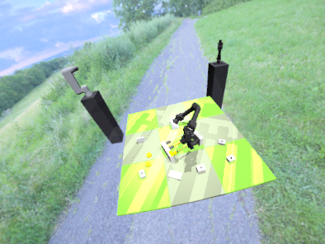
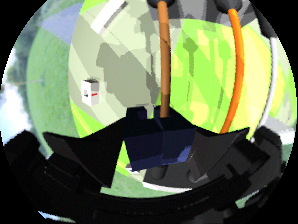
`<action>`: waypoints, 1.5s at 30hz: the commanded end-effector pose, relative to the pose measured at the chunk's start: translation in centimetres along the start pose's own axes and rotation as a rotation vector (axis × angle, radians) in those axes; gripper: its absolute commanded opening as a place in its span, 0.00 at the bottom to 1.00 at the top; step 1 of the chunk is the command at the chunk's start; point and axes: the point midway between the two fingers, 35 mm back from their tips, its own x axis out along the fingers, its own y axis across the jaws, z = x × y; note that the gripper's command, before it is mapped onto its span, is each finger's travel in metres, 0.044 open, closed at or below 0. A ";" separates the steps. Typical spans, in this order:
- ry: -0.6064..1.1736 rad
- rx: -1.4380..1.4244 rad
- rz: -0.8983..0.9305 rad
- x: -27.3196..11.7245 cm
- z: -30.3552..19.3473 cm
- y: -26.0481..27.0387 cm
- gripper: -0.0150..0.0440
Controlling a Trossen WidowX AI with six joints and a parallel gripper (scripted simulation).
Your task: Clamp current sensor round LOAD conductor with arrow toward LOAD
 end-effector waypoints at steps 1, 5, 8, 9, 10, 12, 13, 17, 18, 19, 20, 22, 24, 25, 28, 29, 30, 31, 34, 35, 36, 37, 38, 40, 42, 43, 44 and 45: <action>0.005 -0.038 -0.022 -1.0 -0.4 1.1 0.25; 0.010 0.002 -0.040 0.0 0.0 -0.3 0.25; 0.010 0.002 -0.040 0.0 0.0 -0.3 0.25; 0.010 0.002 -0.040 0.0 0.0 -0.3 0.25; 0.010 0.002 -0.040 0.0 0.0 -0.3 0.25; 0.010 0.002 -0.040 0.0 0.0 -0.3 0.25; 0.010 0.002 -0.040 0.0 0.0 -0.3 0.25; 0.005 0.004 -0.071 0.1 0.1 -0.3 0.25; 0.003 0.005 -0.086 0.1 0.1 -0.3 0.25; 0.001 0.006 -0.104 0.2 0.1 -0.3 0.25; -0.002 0.006 -0.125 0.2 0.2 -0.4 0.25; -0.005 0.007 -0.167 0.2 0.2 -0.4 0.25; -0.006 0.007 -0.210 0.2 0.2 -0.6 0.25; -0.007 0.006 -0.232 0.2 0.2 -0.6 0.25; -0.006 0.005 -0.285 0.2 0.1 -0.8 0.25; -0.005 0.004 -0.299 0.1 0.1 -0.8 0.25; -0.004 0.004 -0.307 0.1 0.1 -0.9 0.25; -0.004 0.004 -0.310 0.1 0.1 -0.9 0.25; -0.004 0.004 -0.310 0.1 0.1 -0.9 0.25; -0.004 0.004 -0.310 0.1 0.1 -0.9 0.25; -0.004 0.004 -0.310 0.1 0.1 -0.9 0.25; -0.004 0.004 -0.310 0.1 0.1 -0.9 0.25; -0.004 0.004 -0.310 0.1 0.1 -0.9 0.25; -0.004 0.004 -0.310 0.2 0.1 -0.9 0.25; -0.004 0.005 -0.309 0.3 0.1 -1.0 0.25; -0.004 0.005 -0.308 0.5 0.1 -1.0 0.25; -0.004 0.006 -0.308 0.6 0.0 -1.1 0.25; -0.003 0.006 -0.307 0.7 0.0 -1.1 0.25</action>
